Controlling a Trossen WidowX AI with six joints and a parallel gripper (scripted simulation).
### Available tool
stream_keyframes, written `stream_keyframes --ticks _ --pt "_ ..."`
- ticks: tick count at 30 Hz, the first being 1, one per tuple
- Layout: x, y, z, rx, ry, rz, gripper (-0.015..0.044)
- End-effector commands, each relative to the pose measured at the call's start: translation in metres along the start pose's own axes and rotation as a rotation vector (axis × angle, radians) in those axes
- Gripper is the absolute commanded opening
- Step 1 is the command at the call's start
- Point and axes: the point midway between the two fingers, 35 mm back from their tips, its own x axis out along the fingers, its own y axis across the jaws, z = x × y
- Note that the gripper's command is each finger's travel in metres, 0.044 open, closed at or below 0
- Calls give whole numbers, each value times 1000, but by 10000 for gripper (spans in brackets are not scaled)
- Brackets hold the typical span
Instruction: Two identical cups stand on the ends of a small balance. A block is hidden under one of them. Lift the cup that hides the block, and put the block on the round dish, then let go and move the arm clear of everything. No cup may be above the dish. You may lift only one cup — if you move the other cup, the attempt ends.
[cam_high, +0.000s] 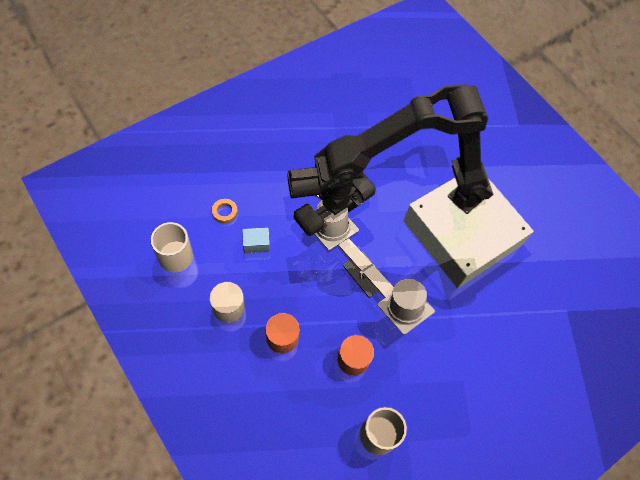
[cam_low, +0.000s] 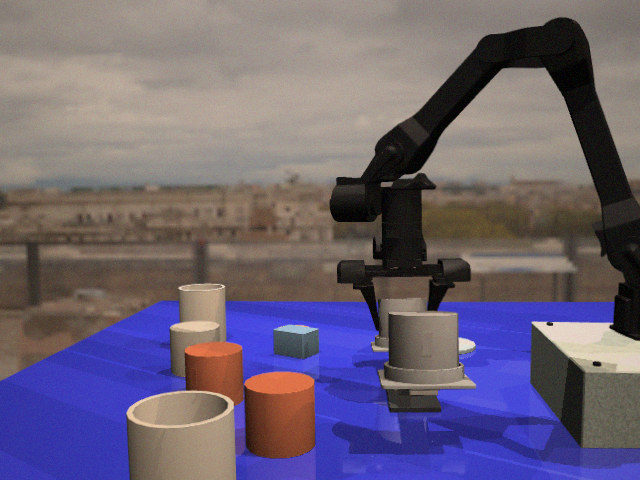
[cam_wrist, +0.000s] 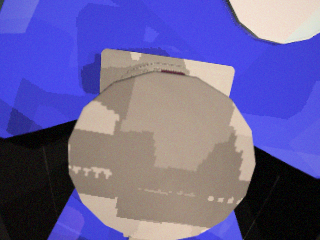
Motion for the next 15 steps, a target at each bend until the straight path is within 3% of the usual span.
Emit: stream_keyframes --ticks 1,15 --pt "-7 3 2 3 -6 8 0" --pt "-24 5 3 3 -6 8 0"
